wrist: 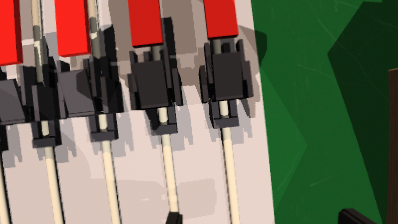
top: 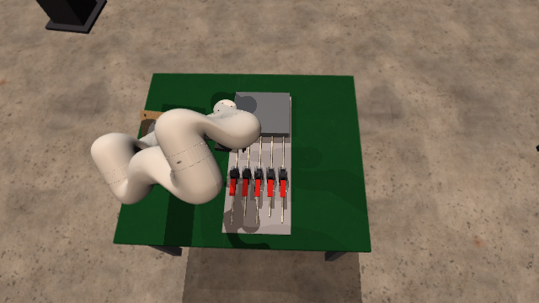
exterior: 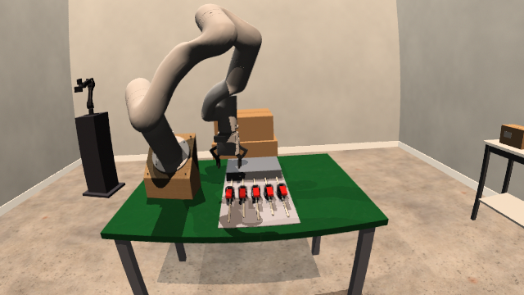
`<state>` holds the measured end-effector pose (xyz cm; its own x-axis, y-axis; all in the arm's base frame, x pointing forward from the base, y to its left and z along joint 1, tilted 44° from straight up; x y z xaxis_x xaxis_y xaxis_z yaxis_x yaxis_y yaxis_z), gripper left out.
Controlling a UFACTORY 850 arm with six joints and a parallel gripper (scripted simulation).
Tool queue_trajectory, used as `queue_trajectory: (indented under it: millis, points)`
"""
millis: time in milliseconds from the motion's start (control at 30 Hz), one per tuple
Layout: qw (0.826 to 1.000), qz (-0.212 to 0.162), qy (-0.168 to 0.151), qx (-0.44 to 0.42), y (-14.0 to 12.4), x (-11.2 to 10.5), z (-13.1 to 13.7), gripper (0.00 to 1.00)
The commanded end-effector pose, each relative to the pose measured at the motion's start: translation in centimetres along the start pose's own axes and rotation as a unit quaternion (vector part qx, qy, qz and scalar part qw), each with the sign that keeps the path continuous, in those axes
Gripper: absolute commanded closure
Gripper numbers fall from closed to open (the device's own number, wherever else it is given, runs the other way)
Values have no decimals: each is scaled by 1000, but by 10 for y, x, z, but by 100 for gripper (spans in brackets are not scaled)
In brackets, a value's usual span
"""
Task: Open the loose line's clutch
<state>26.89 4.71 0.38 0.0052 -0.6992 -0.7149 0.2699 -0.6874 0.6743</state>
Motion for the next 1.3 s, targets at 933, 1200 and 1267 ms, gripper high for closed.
queue_trajectory:
  millis: [933, 1200, 1267]
  points:
    - [998, 3, 14, -54, -12, 11, 18, 100]
    - [998, 3, 14, -54, -12, 11, 18, 100]
    - [998, 3, 14, -54, -12, 11, 18, 100]
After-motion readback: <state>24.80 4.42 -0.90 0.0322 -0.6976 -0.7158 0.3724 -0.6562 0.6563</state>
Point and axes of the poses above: the point where the finger pads meet when closed, its own x axis out along the fingers, its own z axis across the jaws, y = z × x, the point moved 9 cm from there along -x, back along the fingers, and after that the axes turned 14 degrees about -x, right-handed, at the moved point
